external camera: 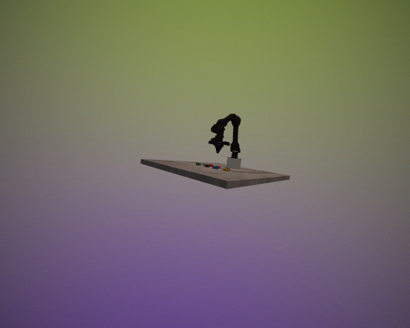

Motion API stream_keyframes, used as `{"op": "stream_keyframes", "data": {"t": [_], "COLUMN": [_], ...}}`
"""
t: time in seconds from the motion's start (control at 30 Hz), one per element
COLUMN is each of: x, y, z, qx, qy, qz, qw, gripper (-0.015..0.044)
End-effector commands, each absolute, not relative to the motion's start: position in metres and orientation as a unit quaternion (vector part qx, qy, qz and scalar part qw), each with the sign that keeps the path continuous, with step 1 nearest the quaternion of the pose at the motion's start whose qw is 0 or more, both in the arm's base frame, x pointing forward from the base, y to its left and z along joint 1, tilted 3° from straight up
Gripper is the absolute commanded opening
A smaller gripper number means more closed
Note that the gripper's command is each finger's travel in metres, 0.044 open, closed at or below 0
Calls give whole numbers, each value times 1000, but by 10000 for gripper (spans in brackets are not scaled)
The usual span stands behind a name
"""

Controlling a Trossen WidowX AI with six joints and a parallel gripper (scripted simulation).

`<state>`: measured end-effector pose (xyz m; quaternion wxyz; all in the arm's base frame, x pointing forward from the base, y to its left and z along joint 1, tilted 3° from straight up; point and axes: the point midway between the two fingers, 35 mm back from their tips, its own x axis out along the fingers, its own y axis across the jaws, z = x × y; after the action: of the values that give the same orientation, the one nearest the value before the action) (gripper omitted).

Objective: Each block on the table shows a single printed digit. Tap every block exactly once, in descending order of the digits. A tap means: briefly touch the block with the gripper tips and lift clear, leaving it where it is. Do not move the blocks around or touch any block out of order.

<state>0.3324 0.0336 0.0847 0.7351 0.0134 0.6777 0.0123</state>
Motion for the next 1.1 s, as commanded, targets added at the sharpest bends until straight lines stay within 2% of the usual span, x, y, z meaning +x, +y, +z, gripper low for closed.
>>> {"op": "stream_keyframes", "data": {"t": [0.0,0.13,0.3,1.07], "x": [356,356,361,363], "y": [48,48,51,52], "z": [84,81,6,-20], "qx": [15,15,15,15], "qy": [680,680,681,681], "qz": [12,12,12,12], "qw": [733,733,732,732], "gripper": [20,20,20,20]}}
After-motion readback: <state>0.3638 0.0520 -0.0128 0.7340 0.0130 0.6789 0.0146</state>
